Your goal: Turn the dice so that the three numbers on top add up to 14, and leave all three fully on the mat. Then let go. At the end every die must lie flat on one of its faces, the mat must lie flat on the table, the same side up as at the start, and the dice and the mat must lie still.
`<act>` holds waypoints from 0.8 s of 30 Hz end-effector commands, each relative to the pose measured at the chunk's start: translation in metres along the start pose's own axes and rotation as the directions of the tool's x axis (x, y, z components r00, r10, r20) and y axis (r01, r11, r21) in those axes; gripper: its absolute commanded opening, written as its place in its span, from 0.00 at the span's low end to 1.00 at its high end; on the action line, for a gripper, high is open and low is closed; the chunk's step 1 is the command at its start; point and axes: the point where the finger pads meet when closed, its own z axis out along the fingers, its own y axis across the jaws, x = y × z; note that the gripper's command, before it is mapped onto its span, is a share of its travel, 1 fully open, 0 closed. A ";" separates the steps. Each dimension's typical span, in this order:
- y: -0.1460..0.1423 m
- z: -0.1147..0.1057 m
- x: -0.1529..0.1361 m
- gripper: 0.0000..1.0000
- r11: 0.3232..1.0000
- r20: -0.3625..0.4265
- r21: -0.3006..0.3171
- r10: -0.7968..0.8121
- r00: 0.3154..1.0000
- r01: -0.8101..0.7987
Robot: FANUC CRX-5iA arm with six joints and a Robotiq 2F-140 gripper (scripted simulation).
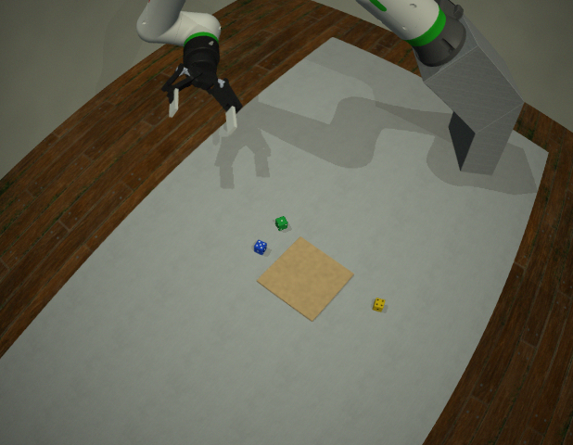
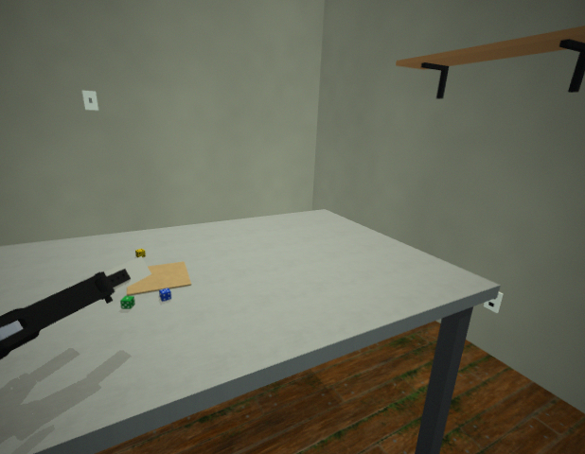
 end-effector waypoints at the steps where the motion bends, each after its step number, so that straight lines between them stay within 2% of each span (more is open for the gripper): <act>1: 0.000 0.000 0.000 1.00 1.000 0.000 0.000 0.000 1.000 0.000; 19: 0.000 0.000 0.000 1.00 1.000 0.000 0.002 -0.002 1.000 0.002; 22: -0.001 0.003 0.001 1.00 0.999 -0.008 0.025 -0.028 1.000 0.028; 24: -0.002 0.008 0.002 1.00 0.995 -0.023 0.064 -0.071 0.997 0.073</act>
